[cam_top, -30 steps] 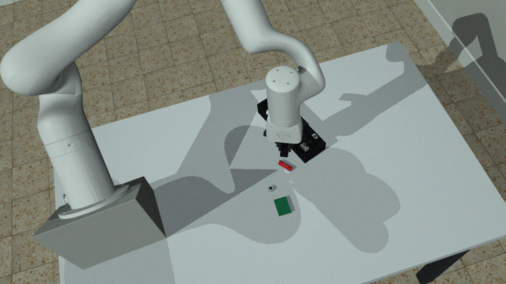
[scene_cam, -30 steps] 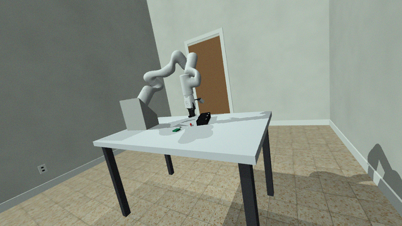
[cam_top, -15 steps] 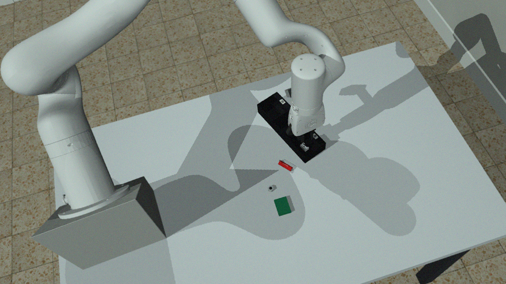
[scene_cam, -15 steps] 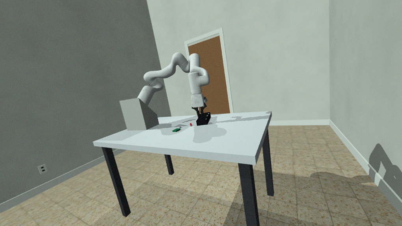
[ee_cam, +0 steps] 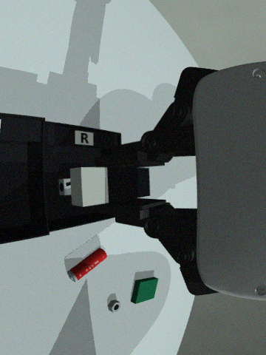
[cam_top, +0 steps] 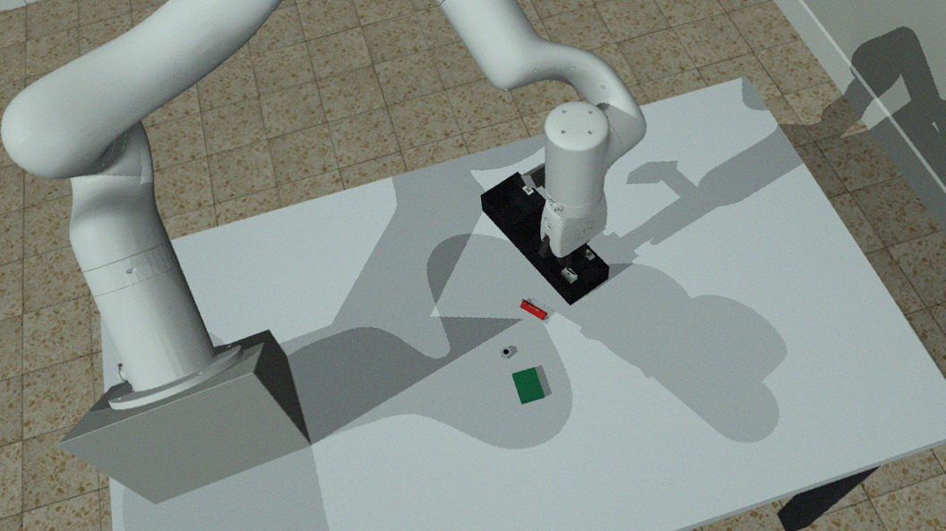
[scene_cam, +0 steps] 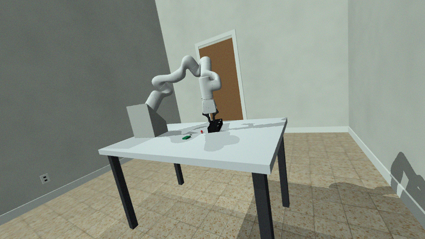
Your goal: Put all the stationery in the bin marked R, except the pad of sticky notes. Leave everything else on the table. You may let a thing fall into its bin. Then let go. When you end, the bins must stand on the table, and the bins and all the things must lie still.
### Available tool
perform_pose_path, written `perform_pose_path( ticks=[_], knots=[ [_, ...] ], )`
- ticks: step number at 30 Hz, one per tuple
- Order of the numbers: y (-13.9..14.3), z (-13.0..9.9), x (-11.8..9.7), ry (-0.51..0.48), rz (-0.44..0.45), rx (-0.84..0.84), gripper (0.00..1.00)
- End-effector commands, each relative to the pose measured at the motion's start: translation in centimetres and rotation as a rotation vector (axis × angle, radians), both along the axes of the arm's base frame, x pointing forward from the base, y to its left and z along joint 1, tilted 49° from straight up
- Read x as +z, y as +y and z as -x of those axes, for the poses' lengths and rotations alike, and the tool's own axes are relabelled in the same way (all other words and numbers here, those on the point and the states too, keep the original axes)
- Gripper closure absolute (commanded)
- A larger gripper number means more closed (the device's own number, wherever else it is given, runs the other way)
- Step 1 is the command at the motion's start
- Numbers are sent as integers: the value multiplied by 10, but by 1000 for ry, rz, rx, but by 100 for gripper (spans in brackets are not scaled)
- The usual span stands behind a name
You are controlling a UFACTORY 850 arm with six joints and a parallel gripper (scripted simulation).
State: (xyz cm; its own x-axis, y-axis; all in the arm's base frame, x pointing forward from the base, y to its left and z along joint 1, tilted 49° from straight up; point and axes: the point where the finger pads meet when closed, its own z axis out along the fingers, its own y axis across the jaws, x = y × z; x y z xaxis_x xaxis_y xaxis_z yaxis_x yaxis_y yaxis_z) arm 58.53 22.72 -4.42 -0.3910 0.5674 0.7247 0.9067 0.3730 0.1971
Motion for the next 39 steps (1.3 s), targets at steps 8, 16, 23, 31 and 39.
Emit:
perform_pose_path(
  ticks=[8, 16, 23, 31, 39],
  knots=[
    [7, 1, -6, -2, 0, 0, 100],
    [16, 3, -14, -2, 0, 0, 100],
    [26, 5, -23, -2, 0, 0, 100],
    [29, 5, -26, -2, 0, 0, 100],
    [29, 5, -26, -2, 0, 0, 71]
  ],
)
